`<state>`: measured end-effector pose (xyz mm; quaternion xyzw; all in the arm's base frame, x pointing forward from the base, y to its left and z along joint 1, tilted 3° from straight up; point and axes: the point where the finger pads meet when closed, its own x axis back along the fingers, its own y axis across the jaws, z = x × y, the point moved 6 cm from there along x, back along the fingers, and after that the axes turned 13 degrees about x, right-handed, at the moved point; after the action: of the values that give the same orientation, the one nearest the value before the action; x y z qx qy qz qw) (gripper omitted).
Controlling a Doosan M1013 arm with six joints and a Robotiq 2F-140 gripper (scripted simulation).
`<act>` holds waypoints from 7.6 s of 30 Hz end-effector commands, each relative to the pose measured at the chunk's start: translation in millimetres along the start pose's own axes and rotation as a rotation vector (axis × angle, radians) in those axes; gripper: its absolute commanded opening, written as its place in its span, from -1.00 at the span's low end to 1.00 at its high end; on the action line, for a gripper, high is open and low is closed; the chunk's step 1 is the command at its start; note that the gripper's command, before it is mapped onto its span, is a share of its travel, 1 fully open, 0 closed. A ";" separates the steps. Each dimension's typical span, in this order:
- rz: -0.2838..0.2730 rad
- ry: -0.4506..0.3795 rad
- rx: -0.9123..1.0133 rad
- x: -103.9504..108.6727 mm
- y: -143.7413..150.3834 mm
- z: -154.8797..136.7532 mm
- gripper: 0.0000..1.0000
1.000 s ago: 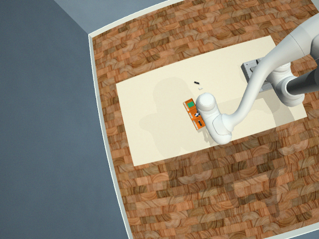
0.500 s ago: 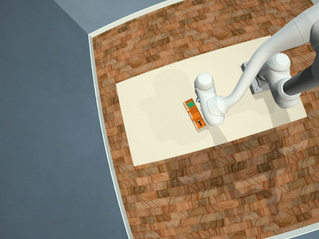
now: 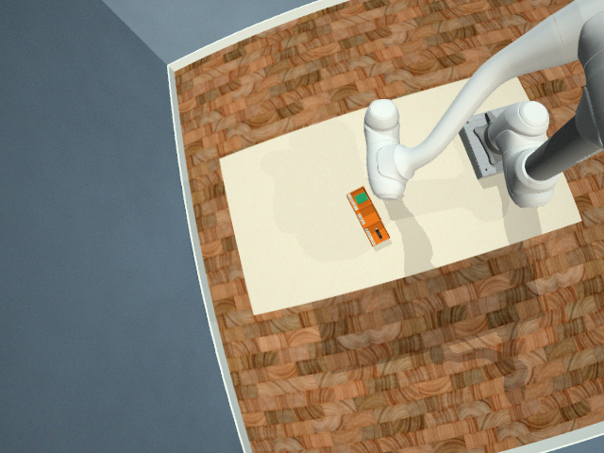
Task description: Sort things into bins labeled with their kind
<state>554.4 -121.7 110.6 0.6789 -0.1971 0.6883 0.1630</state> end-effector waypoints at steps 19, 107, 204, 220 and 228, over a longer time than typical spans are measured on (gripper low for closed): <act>0.003 -0.001 0.001 1.2 55.5 10.3 -0.65; 0.003 -0.001 0.001 -73.0 51.9 9.5 -0.89; 0.003 -0.001 0.001 -5.8 -190.5 -31.5 -0.89; 0.006 -0.003 -0.338 -5.6 -262.0 -43.6 -0.89; 0.014 -0.009 -0.569 -5.5 -294.4 -49.0 -0.89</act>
<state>652.2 147.0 119.2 0.6297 -0.3526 0.6247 0.2981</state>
